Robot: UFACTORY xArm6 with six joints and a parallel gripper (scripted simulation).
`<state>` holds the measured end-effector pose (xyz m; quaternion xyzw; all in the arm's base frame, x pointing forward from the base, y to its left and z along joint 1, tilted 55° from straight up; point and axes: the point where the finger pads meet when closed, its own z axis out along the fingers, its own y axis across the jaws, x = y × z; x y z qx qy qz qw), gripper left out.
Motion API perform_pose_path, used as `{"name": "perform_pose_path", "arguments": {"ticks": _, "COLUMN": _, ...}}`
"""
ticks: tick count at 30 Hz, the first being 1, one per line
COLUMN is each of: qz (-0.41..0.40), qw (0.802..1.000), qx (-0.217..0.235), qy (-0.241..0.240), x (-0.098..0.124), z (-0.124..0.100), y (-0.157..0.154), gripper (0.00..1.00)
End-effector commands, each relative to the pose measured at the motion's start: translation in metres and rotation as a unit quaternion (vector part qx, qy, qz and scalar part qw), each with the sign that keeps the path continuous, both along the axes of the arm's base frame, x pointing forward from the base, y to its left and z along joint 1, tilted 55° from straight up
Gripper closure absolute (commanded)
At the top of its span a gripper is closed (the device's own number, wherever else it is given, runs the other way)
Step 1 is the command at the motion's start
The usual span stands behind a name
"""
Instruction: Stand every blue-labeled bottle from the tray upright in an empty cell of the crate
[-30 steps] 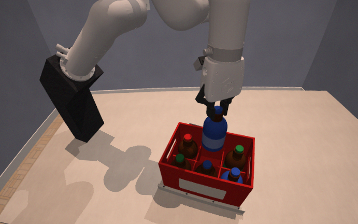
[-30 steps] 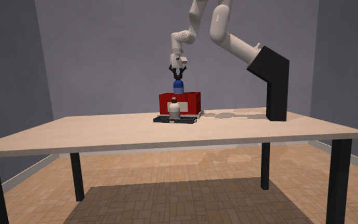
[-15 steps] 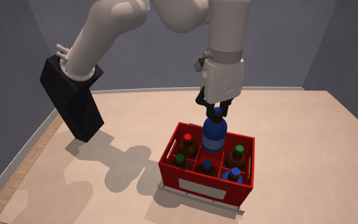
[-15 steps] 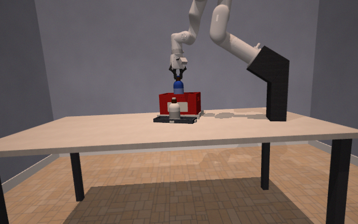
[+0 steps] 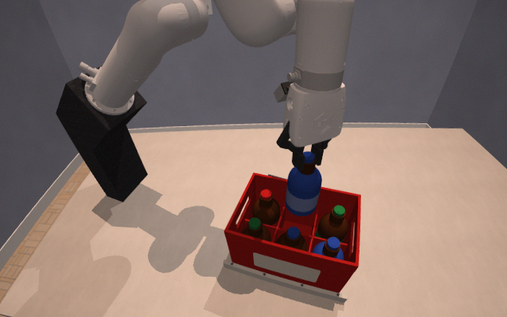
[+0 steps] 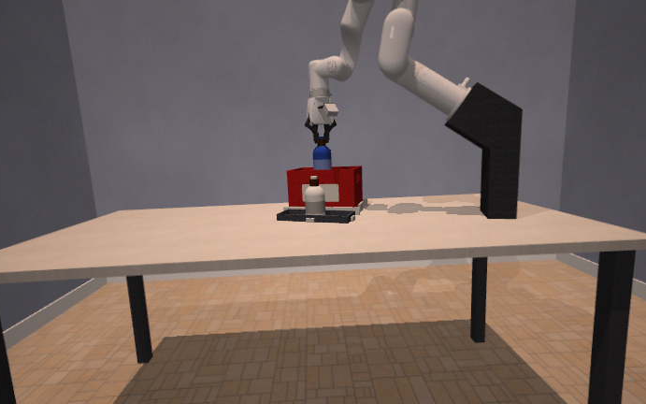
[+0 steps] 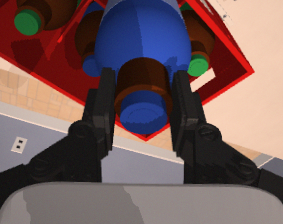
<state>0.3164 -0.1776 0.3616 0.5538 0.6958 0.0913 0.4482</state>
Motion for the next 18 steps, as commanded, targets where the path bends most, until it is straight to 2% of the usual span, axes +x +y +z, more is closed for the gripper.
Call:
{"name": "perform_pose_path", "arguments": {"ticks": 1, "qz": 0.0, "qw": 1.0, "qx": -0.001, "qy": -0.002, "x": 0.0002, "z": 0.0017, "y": -0.0001, "gripper": 1.0}}
{"name": "perform_pose_path", "arguments": {"ticks": 18, "qz": 0.0, "qw": 1.0, "qx": -0.001, "qy": -0.002, "x": 0.0061, "z": -0.003, "y": -0.0031, "gripper": 1.0}}
